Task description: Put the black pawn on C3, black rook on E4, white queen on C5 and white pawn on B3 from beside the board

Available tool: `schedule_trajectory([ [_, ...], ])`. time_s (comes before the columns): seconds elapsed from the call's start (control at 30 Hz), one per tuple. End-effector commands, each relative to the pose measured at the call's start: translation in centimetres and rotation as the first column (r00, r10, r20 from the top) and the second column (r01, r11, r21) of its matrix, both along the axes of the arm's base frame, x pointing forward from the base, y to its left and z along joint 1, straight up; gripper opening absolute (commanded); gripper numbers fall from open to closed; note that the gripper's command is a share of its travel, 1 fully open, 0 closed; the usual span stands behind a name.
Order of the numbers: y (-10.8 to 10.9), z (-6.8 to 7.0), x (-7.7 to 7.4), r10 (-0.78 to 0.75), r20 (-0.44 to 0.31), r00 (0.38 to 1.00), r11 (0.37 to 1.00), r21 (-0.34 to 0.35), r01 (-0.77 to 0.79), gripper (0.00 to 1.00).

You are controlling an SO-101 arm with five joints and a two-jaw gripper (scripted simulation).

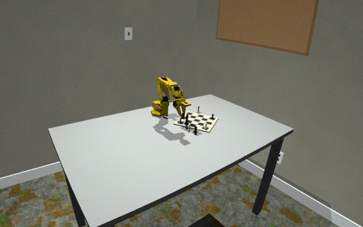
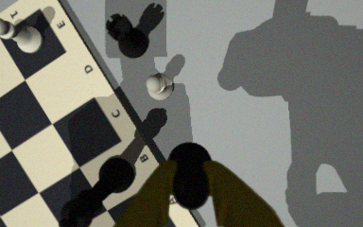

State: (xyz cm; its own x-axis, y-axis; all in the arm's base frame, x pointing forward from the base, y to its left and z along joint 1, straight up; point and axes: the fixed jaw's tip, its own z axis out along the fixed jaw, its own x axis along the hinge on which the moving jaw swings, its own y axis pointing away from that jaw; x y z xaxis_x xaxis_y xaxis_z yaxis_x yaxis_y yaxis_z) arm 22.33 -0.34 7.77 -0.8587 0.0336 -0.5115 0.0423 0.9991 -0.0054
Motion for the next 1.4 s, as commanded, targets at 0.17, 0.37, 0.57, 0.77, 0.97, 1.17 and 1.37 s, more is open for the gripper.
schedule_trajectory([
  [0.17, -0.1, 0.8, 0.0, -0.002, 0.011, 1.0, 1.0, -0.002, 0.002, 0.0],
  [0.37, 0.3, 0.8, -0.1, 0.018, 0.011, 1.0, 1.0, -0.002, -0.018, 0.0],
  [0.57, 4.3, 0.8, -1.2, 0.205, 0.01, 0.979, 0.979, -0.002, -0.205, 0.0],
  [0.77, 8.5, 0.8, -2.4, 0.395, 0.01, 0.919, 0.919, -0.002, -0.395, 0.0],
  [0.97, 13.1, 0.8, -3.6, 0.581, 0.011, 0.814, 0.814, -0.002, -0.581, 0.0],
  [1.17, 13.9, 0.8, -3.9, 0.609, 0.011, 0.793, 0.793, -0.002, -0.609, 0.0],
  [1.37, 13.9, 0.8, -3.9, 0.609, 0.011, 0.793, 0.793, -0.002, -0.609, 0.0],
])
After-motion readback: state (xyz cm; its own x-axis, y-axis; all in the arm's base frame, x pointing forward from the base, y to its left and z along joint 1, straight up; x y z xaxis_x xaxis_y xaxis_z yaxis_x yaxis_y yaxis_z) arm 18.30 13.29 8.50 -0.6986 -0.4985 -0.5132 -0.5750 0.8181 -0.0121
